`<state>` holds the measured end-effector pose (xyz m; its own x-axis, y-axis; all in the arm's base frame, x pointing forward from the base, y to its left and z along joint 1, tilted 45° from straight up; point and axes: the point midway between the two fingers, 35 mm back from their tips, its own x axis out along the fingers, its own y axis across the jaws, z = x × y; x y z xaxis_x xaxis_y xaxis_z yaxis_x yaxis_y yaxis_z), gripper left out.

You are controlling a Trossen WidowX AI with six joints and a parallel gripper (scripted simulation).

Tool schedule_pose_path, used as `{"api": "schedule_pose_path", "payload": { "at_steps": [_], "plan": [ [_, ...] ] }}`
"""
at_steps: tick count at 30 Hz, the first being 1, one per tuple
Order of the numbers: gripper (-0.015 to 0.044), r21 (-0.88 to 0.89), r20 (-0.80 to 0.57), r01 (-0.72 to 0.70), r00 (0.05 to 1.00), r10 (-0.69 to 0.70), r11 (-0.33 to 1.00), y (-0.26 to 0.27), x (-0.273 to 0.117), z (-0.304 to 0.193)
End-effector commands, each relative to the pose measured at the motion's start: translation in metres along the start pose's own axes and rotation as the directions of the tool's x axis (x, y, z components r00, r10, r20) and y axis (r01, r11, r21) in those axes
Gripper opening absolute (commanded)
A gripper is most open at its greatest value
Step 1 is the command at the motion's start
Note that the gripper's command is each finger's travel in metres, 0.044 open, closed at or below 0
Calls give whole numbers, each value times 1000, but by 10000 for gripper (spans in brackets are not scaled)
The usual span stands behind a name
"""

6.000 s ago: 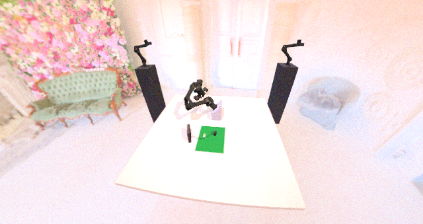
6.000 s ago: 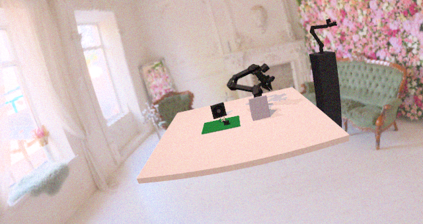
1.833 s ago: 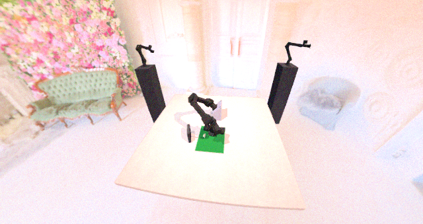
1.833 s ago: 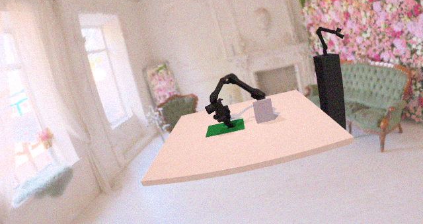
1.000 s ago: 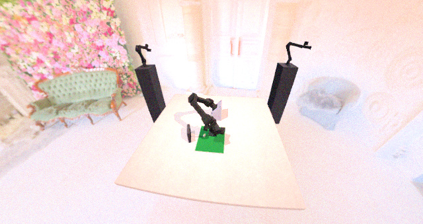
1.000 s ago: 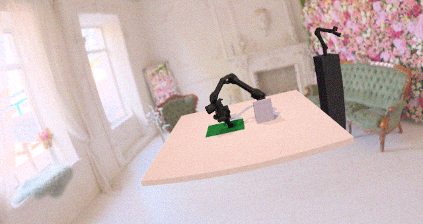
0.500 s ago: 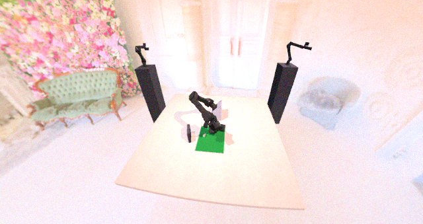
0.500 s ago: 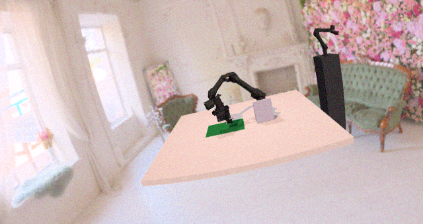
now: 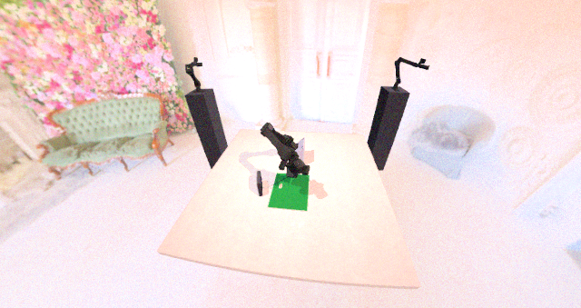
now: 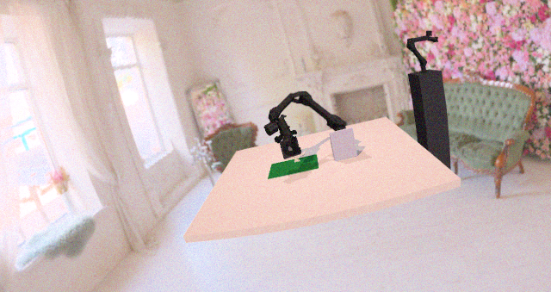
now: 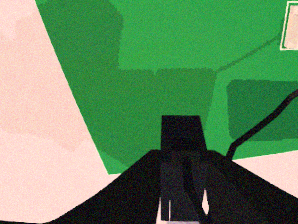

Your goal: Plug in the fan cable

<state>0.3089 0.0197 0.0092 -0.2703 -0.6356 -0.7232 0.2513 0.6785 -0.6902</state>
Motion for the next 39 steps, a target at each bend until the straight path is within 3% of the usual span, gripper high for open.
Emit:
{"api": "schedule_pose_path", "payload": {
  "at_steps": [1,5,14,28,39],
  "plan": [
    [0,6,6,-9,1000,9,1000,0,-14,-3],
    [0,-15,12,-10,1000,10,1000,0,-16,-3],
    [0,-291,101,15,995,15,957,-8,-18,9],
    [0,-652,235,153,972,6,743,-23,-24,27],
    [0,-682,242,151,970,27,716,-23,-21,29]
  ]
}}
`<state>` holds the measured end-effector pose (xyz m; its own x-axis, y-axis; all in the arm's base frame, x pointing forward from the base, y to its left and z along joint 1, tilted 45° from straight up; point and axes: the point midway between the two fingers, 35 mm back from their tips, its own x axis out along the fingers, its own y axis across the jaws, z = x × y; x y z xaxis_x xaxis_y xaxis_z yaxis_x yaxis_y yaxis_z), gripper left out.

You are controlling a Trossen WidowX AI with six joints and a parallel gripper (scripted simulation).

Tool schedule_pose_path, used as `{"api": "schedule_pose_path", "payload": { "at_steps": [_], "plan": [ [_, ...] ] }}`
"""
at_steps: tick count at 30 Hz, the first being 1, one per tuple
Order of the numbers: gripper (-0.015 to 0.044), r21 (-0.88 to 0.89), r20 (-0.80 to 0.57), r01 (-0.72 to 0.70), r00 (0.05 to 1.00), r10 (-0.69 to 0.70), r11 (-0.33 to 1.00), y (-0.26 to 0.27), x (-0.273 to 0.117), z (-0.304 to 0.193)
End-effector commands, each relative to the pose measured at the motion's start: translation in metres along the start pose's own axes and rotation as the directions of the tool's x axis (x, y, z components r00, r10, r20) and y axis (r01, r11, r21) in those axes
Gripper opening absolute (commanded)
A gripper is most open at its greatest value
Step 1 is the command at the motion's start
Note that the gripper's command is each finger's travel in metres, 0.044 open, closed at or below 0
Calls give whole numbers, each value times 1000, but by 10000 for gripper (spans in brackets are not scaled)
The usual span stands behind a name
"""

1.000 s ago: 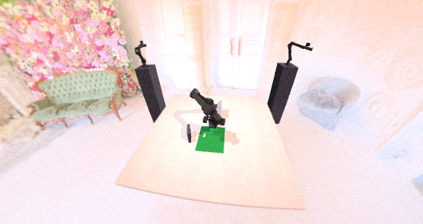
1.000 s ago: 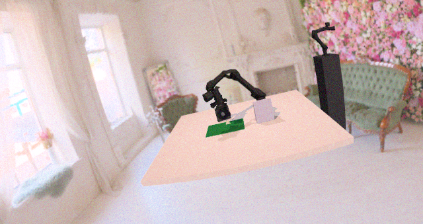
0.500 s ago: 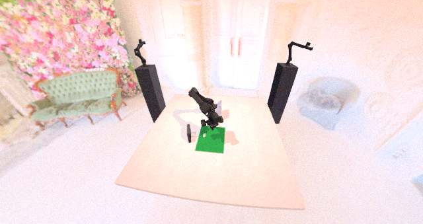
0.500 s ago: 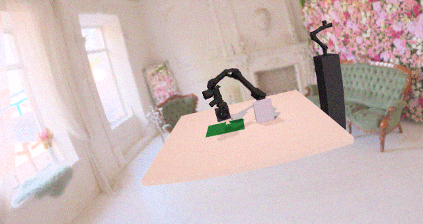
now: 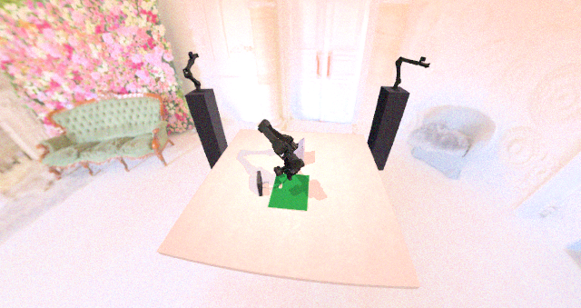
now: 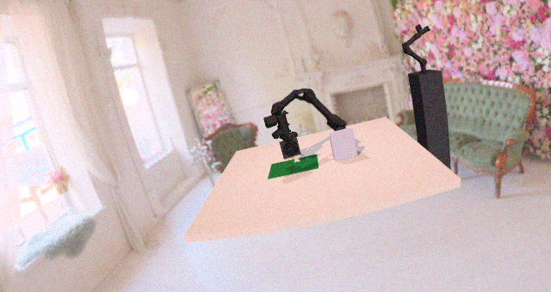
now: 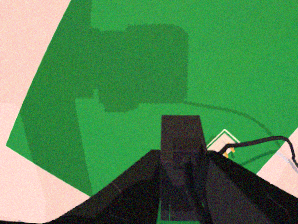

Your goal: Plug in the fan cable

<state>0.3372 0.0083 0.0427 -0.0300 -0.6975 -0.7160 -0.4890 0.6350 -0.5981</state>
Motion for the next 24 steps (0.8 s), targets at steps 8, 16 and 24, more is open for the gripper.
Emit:
{"api": "schedule_pose_path", "payload": {
  "at_steps": [8,16,24],
  "plan": [
    [0,6,45,-76,996,75,997,7,14,0],
    [0,15,92,-137,987,135,990,11,24,1],
    [0,20,146,-193,971,188,981,16,32,3]
  ]
}}
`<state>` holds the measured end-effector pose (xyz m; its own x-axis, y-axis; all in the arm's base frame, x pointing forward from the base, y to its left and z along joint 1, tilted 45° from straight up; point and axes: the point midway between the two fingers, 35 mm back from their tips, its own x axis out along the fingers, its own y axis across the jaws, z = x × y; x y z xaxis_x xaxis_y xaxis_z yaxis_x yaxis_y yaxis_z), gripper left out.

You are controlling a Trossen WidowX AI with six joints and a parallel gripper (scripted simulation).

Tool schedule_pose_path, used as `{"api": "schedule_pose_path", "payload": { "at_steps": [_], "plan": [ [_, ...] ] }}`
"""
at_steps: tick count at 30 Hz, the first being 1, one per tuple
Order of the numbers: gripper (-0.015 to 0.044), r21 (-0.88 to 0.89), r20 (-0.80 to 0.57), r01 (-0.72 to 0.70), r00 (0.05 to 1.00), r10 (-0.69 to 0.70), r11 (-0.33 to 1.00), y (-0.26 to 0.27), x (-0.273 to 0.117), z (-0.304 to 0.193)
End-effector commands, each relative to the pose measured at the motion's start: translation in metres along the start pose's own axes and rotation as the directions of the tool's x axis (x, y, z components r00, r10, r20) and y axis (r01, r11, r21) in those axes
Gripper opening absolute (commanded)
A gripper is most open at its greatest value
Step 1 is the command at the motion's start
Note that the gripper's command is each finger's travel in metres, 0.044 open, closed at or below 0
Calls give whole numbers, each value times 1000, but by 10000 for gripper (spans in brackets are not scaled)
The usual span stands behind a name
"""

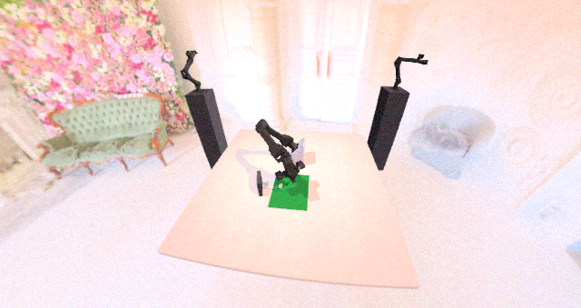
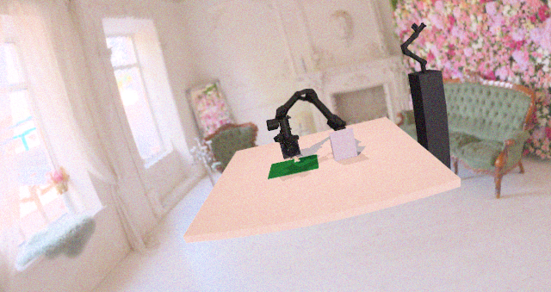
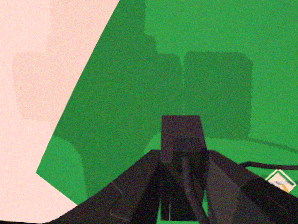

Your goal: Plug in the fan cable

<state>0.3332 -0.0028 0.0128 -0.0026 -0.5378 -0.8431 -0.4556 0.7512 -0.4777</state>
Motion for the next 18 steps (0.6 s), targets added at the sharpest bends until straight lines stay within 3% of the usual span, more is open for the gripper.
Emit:
{"api": "schedule_pose_path", "payload": {
  "at_steps": [1,18],
  "plan": [
    [0,0,30,-32,999,32,999,3,5,-1],
    [0,7,160,-129,979,126,992,7,20,2]
  ]
}}
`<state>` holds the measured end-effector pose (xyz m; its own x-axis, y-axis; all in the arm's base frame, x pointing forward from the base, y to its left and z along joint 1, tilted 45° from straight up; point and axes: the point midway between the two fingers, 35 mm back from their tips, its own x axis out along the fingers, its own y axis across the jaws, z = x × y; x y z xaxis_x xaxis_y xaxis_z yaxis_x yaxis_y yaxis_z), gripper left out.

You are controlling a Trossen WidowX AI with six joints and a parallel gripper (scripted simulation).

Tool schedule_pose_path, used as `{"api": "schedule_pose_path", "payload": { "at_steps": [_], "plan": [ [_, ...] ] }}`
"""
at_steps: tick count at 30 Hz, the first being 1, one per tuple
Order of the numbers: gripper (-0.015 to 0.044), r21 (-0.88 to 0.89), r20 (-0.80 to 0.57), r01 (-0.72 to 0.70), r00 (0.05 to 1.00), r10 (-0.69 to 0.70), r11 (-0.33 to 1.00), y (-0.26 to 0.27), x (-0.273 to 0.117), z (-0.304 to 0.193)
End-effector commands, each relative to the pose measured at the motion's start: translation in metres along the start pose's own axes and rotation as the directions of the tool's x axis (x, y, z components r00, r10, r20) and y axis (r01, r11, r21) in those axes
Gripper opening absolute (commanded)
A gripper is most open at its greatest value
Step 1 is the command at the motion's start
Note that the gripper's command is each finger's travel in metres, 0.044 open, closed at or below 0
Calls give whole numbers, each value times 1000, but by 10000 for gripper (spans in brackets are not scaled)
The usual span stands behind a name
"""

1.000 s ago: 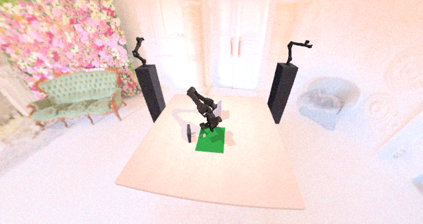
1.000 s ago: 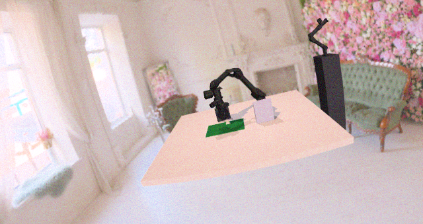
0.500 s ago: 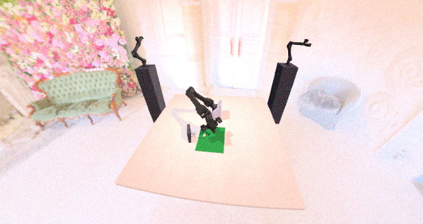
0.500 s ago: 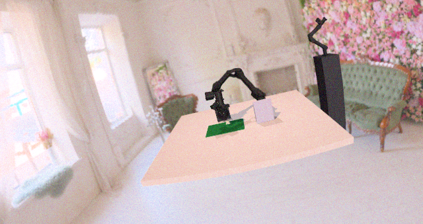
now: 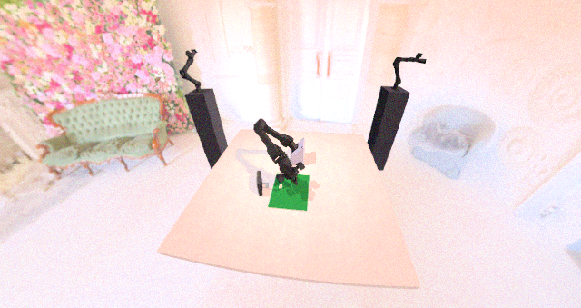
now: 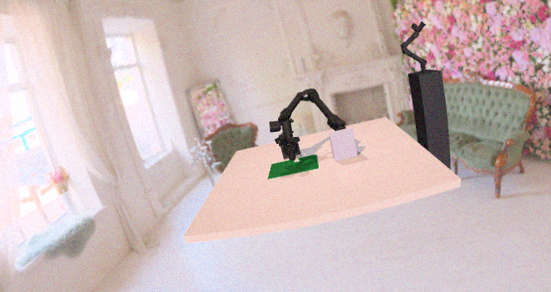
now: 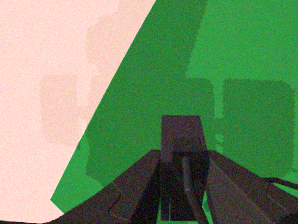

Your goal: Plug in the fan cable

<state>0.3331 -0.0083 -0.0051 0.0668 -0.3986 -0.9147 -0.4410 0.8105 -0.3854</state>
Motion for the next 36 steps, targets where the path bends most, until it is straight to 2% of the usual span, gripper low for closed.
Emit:
{"api": "schedule_pose_path", "payload": {
  "at_steps": [1,36],
  "plan": [
    [0,-3,36,-25,999,25,1000,2,3,-1],
    [0,-35,351,-120,928,125,992,-1,18,1]
  ]
}}
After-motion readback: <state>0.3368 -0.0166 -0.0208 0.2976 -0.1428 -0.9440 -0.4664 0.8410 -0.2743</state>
